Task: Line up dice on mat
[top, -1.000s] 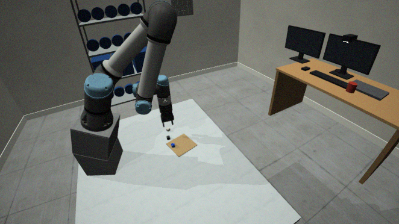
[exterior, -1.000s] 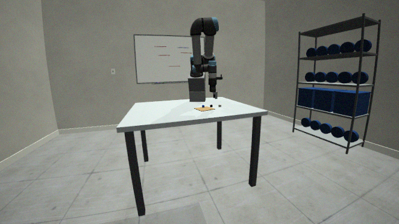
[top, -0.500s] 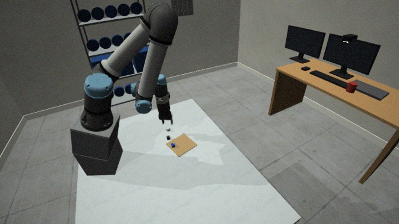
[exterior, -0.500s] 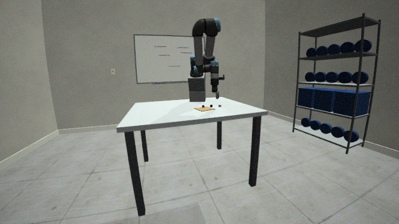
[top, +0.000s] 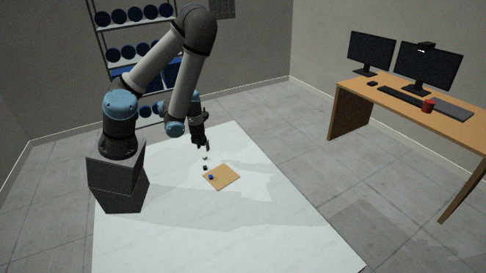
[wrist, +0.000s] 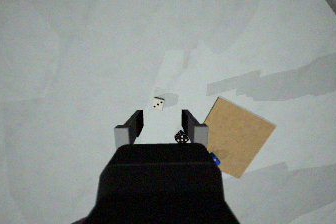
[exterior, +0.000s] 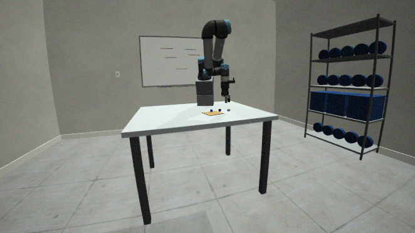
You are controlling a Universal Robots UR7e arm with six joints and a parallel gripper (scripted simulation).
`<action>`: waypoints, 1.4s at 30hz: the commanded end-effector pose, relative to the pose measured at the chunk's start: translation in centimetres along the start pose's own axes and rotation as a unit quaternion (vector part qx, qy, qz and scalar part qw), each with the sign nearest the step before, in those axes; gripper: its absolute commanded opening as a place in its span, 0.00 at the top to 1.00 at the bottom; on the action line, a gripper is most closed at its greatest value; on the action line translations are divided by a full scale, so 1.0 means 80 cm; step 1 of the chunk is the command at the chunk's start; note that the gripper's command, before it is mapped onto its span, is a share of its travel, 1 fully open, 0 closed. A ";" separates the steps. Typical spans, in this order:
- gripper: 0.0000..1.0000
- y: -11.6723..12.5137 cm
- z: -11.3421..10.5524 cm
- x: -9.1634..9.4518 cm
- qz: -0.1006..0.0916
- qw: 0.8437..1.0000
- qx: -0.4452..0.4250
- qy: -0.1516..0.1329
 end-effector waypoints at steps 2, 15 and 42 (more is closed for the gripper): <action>0.00 -0.005 0.002 0.000 -0.001 0.998 -0.055 0.001; 0.00 -0.009 0.003 0.000 -0.001 0.994 -0.108 0.002; 0.30 -0.010 0.003 0.000 -0.001 0.993 -0.120 0.002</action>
Point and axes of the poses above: the point where the finger pads meet when closed, its own x axis back along the fingers, its own y axis across the jaws, z = x × y, the point moved 3 cm from there along x, back along the fingers, and after that the axes turned 15 degrees about -x, right-handed, at the moved point
